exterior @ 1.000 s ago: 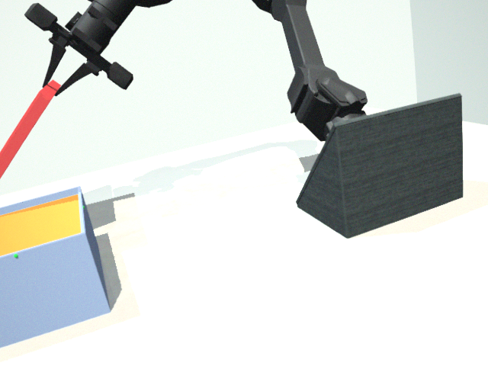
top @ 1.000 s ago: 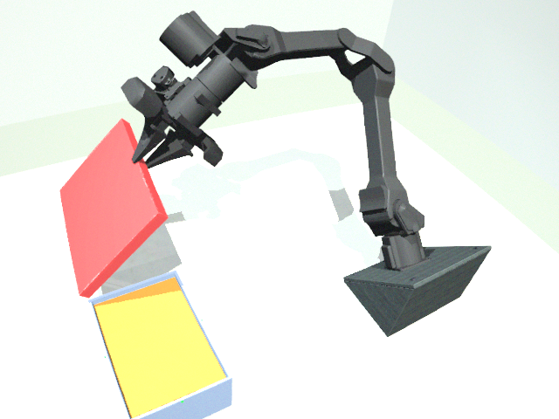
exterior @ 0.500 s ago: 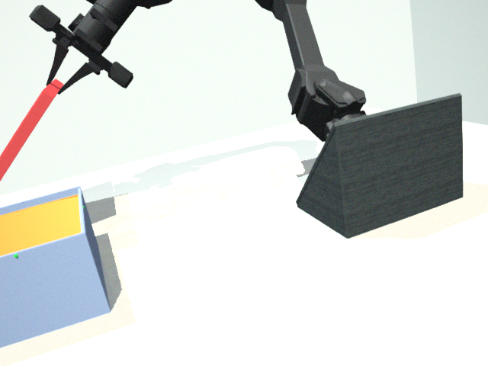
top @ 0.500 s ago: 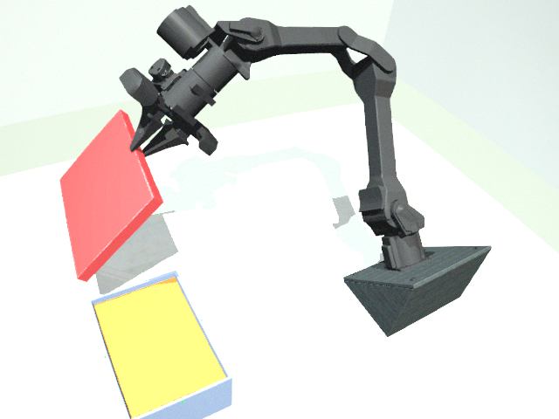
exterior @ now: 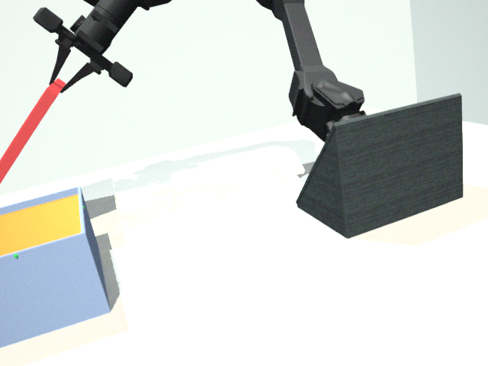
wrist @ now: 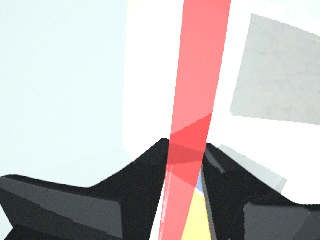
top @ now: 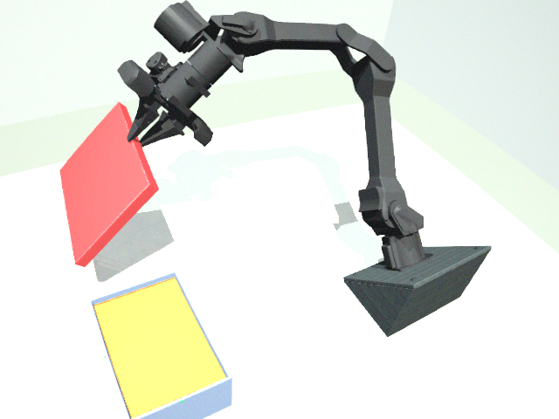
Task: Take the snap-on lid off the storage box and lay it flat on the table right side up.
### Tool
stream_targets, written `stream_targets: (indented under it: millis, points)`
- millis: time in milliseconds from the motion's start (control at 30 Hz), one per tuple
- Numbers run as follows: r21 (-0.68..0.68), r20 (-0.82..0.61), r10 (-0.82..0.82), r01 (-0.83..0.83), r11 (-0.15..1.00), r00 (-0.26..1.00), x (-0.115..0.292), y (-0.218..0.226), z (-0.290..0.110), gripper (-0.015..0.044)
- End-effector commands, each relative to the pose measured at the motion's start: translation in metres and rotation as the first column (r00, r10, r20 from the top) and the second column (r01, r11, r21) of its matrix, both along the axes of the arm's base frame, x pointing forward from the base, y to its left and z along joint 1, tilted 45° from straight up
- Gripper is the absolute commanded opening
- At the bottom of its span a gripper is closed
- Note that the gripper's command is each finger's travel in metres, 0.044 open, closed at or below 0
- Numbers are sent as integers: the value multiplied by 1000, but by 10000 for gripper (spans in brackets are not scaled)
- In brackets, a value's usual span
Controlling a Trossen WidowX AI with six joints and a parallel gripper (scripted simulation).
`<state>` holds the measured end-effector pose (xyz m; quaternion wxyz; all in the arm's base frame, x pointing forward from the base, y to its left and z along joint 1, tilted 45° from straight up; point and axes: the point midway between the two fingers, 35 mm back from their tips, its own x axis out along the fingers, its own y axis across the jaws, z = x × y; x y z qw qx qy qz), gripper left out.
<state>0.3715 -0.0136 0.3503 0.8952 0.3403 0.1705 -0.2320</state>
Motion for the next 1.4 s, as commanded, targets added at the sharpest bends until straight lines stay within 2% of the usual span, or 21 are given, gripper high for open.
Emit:
stream_targets:
  millis: [0,1367]
  points:
    - [4,8,16,-16,1000,1000,1,1,5,0]
    - [3,10,16,-16,1000,1000,4,-22,-24,0]
